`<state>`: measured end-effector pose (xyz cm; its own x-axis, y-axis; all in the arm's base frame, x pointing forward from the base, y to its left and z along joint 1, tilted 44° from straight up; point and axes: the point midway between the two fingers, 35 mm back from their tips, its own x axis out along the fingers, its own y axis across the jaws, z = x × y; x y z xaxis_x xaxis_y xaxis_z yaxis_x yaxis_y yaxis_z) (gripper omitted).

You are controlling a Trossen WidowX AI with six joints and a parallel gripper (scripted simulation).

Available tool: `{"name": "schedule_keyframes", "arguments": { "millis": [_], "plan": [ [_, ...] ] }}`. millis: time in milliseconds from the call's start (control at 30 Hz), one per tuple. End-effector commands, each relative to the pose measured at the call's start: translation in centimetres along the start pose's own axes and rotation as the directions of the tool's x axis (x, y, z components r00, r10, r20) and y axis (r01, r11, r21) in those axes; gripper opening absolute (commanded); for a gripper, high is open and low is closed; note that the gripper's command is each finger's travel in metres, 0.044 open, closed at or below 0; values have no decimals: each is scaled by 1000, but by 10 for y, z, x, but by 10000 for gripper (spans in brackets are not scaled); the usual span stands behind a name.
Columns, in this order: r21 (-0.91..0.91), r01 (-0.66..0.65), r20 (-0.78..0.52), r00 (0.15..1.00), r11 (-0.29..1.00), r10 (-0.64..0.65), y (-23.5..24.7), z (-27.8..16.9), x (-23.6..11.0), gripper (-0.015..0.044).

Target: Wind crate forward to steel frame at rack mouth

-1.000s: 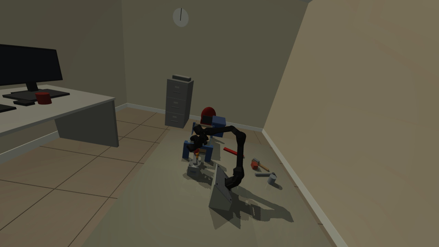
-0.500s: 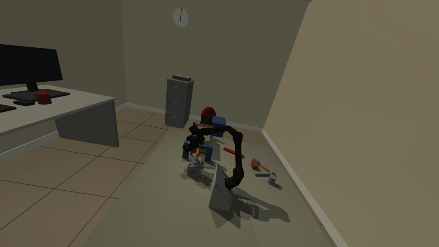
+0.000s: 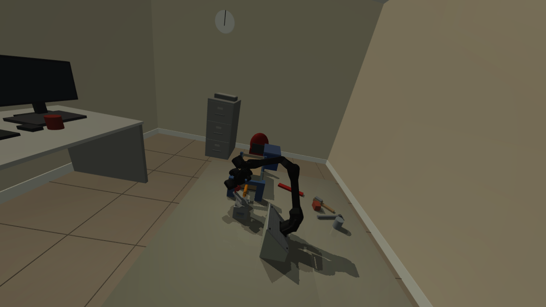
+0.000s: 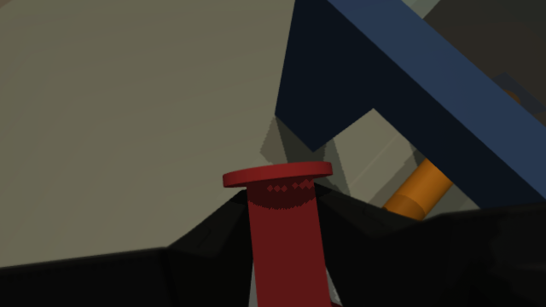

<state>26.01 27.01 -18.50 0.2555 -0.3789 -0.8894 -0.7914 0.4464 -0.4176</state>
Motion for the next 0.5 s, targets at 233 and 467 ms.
{"name": "schedule_keyframes", "arguments": {
  "millis": [233, 467],
  "plan": [
    [-20, -42, -6, 999, 999, 42, 38, -3, -1, 0],
    [-21, -43, -5, 999, 999, 43, 49, -5, -2, 0]
  ]
}}
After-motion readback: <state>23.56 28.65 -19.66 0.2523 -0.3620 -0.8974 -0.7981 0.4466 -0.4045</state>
